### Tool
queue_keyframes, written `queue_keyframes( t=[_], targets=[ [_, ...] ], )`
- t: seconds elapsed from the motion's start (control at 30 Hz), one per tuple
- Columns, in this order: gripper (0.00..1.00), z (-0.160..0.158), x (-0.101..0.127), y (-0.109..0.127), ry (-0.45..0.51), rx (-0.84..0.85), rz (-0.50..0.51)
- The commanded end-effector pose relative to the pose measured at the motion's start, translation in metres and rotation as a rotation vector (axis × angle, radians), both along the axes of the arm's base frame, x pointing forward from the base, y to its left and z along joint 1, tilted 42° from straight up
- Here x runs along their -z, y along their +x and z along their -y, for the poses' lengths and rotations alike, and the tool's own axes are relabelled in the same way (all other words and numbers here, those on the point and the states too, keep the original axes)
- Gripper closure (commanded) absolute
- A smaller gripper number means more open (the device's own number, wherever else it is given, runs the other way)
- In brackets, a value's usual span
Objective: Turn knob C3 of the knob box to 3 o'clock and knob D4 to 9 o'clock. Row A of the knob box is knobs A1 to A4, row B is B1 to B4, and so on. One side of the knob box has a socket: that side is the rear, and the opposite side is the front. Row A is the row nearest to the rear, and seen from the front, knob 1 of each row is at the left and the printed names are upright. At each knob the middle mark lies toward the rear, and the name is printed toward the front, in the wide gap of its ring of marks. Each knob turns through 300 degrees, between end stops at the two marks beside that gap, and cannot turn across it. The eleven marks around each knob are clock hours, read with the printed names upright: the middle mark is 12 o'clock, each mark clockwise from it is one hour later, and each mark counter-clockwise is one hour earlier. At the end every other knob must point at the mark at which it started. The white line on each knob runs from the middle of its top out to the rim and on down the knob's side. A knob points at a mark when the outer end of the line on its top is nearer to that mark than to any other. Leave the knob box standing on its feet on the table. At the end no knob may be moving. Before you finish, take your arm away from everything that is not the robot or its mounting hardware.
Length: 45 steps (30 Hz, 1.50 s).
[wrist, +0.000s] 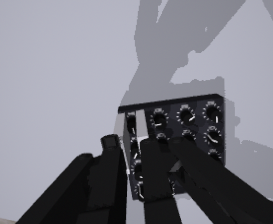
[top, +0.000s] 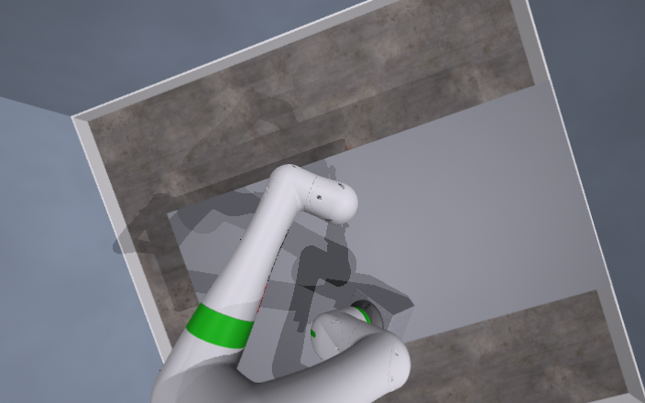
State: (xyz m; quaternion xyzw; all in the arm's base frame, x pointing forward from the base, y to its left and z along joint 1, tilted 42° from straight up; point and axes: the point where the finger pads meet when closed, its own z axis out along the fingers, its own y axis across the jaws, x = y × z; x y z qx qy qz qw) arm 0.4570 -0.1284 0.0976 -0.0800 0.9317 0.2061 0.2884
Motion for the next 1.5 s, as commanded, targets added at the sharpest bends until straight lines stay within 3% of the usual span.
queue_keyframes(
  t=[0.0,0.87,1.47],
  targets=[
    [0.95,0.0002,-0.0001,0.0,0.0,0.0,0.0],
    [0.95,0.0002,-0.0001,0.0,-0.059,-0.088,0.051],
    [0.95,0.0002,-0.0001,0.0,-0.215,-0.319,0.183]
  ],
)
